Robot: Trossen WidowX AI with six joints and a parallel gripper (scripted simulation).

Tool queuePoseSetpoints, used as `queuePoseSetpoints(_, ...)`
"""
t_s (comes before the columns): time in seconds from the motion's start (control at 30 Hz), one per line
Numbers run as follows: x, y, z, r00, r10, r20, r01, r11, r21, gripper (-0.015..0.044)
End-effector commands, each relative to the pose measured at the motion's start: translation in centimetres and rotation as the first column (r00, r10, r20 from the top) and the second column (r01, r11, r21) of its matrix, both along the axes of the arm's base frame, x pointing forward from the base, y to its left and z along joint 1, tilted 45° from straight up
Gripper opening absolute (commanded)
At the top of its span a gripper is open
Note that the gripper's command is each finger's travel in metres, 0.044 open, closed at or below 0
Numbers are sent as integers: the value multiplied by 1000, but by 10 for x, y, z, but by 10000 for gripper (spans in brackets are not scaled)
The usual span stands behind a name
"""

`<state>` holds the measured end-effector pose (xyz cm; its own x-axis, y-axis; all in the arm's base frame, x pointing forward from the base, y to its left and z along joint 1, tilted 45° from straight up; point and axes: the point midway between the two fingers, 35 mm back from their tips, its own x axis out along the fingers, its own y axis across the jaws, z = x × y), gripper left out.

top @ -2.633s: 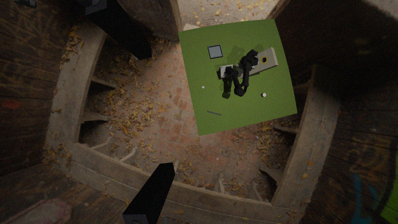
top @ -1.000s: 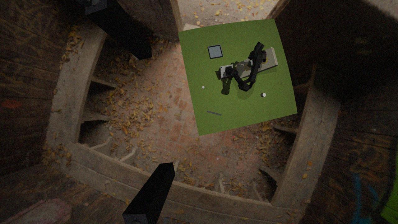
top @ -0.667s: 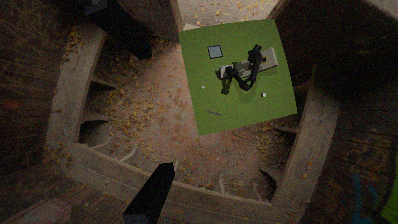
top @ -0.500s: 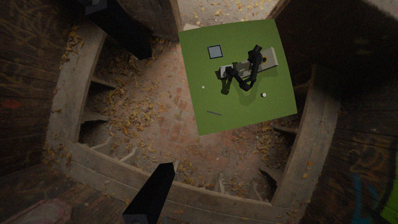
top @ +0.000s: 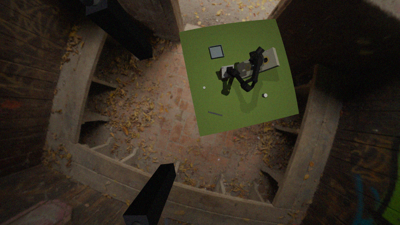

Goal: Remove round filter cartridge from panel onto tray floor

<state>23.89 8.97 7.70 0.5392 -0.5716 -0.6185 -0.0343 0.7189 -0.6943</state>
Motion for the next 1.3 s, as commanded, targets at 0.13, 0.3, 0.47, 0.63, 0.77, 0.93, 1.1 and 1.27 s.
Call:
queuePoseSetpoints(0.13,6,-10,-7,1000,0,3,0,1000,-9,305)
queuePoseSetpoints(0.3,9,-14,-10,1000,-1,4,1,1000,-11,305)
queuePoseSetpoints(0.47,8,-10,-9,1000,-1,2,1,1000,-3,271)
queuePoseSetpoints(0.63,8,-10,-9,1000,-1,2,1,1000,-3,238)
queuePoseSetpoints(0.77,8,-10,-9,1000,-1,2,1,1000,-3,211)
queuePoseSetpoints(0.93,8,-10,-9,1000,-1,2,1,1000,-3,159)
queuePoseSetpoints(1.1,11,-7,-5,1000,-1,3,1,1000,-4,27)
queuePoseSetpoints(1.27,20,3,5,1000,0,3,0,1000,-8,0)
